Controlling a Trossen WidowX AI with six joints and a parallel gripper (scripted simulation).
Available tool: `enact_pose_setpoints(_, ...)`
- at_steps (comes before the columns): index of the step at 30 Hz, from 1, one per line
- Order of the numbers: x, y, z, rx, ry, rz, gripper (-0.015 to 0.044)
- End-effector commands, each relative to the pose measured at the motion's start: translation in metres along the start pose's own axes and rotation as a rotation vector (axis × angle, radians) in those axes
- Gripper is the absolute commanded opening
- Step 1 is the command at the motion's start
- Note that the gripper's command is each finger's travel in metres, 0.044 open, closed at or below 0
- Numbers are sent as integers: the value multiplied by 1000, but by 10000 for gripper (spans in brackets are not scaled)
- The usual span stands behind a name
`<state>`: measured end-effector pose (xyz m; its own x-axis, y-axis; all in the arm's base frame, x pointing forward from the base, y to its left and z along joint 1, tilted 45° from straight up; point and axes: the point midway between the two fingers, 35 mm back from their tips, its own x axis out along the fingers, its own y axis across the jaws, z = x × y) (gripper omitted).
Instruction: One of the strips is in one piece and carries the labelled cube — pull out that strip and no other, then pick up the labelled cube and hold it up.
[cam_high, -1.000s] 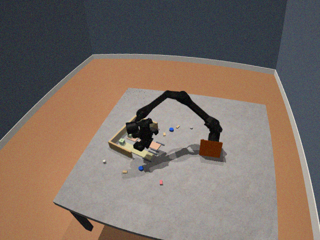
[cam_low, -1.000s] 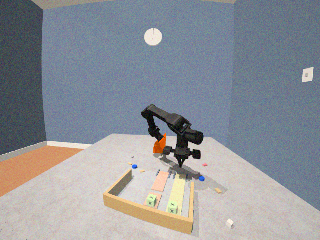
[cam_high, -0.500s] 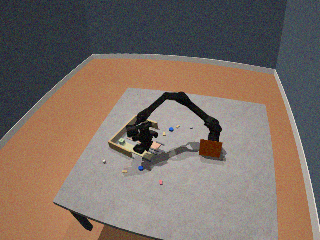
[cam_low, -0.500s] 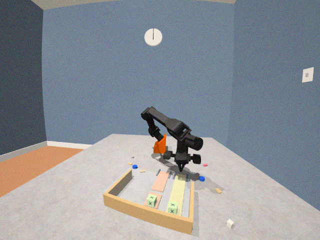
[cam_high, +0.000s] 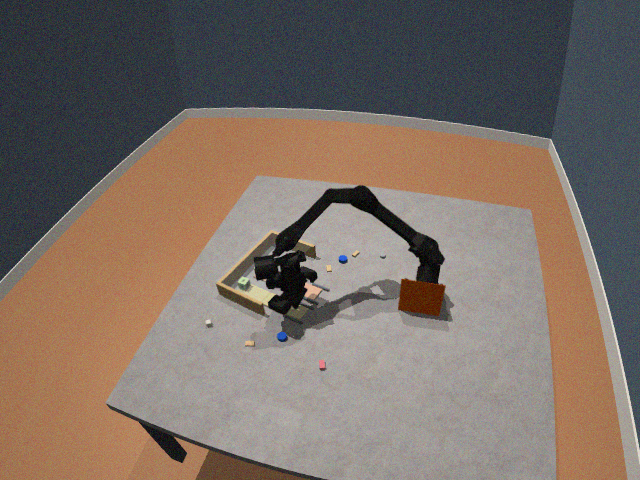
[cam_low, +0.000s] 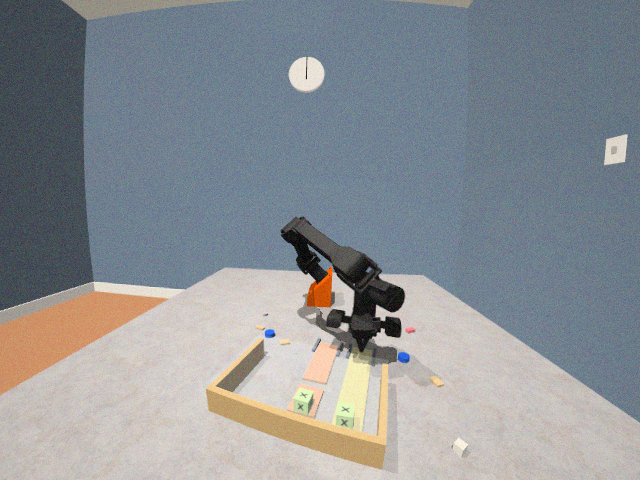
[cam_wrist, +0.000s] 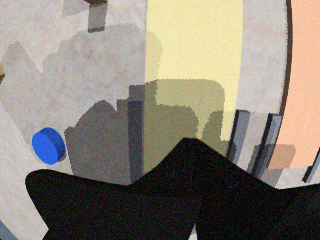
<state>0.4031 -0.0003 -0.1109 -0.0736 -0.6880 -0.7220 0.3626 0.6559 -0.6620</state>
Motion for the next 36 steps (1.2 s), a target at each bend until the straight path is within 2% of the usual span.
enact_pose_setpoints(1, 10, 0, -3, -12, 1, -10, 0)
enact_pose_setpoints(36, 13, 0, -3, -12, 1, -11, 0)
